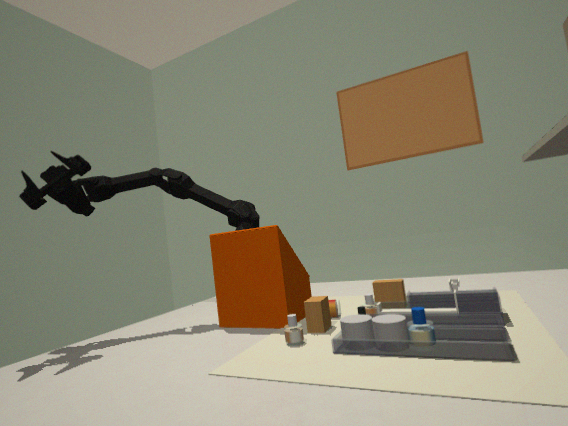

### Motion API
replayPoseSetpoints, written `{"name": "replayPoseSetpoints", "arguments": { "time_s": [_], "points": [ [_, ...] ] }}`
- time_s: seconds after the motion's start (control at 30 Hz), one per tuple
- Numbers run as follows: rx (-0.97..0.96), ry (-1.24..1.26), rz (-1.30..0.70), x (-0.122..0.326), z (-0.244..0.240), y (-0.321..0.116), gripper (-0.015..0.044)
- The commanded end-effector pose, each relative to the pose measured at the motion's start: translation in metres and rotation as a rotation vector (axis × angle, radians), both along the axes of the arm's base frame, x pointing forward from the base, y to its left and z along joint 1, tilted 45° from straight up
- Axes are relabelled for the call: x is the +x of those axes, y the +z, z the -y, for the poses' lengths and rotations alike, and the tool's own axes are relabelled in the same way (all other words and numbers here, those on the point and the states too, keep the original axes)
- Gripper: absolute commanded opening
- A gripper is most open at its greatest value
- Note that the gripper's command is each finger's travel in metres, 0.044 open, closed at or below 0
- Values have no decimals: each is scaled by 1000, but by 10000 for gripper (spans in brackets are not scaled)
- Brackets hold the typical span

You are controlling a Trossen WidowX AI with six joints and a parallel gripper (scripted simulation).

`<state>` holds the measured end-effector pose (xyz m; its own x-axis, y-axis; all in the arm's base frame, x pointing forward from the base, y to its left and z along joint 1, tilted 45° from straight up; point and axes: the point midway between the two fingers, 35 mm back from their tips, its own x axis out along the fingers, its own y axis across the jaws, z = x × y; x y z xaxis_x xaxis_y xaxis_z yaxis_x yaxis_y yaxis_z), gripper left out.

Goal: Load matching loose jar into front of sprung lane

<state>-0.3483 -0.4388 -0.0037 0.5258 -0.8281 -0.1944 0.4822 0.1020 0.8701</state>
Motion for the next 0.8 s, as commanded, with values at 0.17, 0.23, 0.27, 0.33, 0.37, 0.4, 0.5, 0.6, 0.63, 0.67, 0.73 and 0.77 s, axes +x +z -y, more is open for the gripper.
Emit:
{"name": "replayPoseSetpoints", "arguments": {
  "time_s": [0.17, 0.23, 0.27, 0.33, 0.37, 0.4, 0.5, 0.6, 0.63, 0.67, 0.73, 0.77],
  "points": [
    [19, 110, -112, 54, 36, -15, 440],
    [35, 162, -121, 82, 47, -22, 440],
    [43, 186, -125, 95, 51, -25, 440],
    [60, 243, -135, 125, 60, -33, 440],
    [69, 275, -142, 142, 64, -37, 440],
    [78, 308, -148, 160, 67, -41, 440],
    [105, 410, -171, 214, 72, -54, 440],
    [131, 513, -197, 267, 71, -66, 440],
    [139, 548, -206, 284, 69, -70, 440],
    [147, 583, -216, 301, 66, -74, 440],
    [163, 654, -237, 335, 59, -81, 440],
    [170, 690, -248, 351, 55, -85, 440]
  ]
}}
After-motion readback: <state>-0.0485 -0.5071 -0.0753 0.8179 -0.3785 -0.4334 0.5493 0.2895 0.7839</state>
